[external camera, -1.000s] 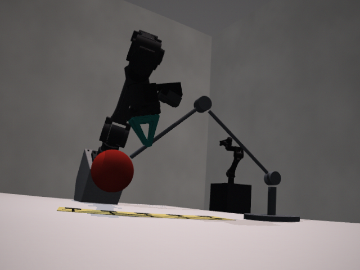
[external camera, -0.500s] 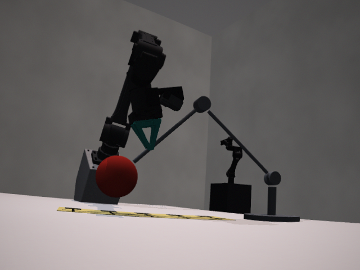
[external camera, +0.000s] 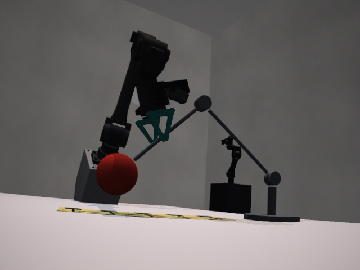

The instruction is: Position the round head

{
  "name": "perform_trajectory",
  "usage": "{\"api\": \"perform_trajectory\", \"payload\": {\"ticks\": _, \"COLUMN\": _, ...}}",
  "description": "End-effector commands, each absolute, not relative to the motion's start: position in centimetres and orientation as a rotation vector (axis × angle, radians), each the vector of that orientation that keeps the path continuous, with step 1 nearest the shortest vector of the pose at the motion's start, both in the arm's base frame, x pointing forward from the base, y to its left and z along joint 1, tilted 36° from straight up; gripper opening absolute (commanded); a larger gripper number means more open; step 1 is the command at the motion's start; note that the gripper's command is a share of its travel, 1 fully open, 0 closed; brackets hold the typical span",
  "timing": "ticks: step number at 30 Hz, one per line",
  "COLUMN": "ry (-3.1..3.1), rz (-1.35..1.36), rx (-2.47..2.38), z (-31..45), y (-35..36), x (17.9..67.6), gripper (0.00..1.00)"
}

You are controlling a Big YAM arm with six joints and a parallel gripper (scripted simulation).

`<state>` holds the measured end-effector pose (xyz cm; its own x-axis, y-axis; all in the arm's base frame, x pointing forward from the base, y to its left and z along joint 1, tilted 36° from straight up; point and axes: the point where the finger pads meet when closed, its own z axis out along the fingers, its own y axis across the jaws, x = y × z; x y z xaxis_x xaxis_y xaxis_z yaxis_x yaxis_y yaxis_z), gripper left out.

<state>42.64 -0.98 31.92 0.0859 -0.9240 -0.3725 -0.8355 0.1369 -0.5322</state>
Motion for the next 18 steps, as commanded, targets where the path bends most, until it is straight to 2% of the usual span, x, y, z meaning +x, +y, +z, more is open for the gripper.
{"api": "perform_trajectory", "payload": {"ticks": 1, "ry": 1.751, "rz": -0.198, "rx": -1.686, "z": 33.2, "y": -1.4, "x": 43.0, "gripper": 1.0}}
{"api": "perform_trajectory", "payload": {"ticks": 18, "ry": 1.783, "rz": -0.205, "rx": -1.7, "z": 31.5, "y": -2.5, "x": 43.1, "gripper": 1.0}}
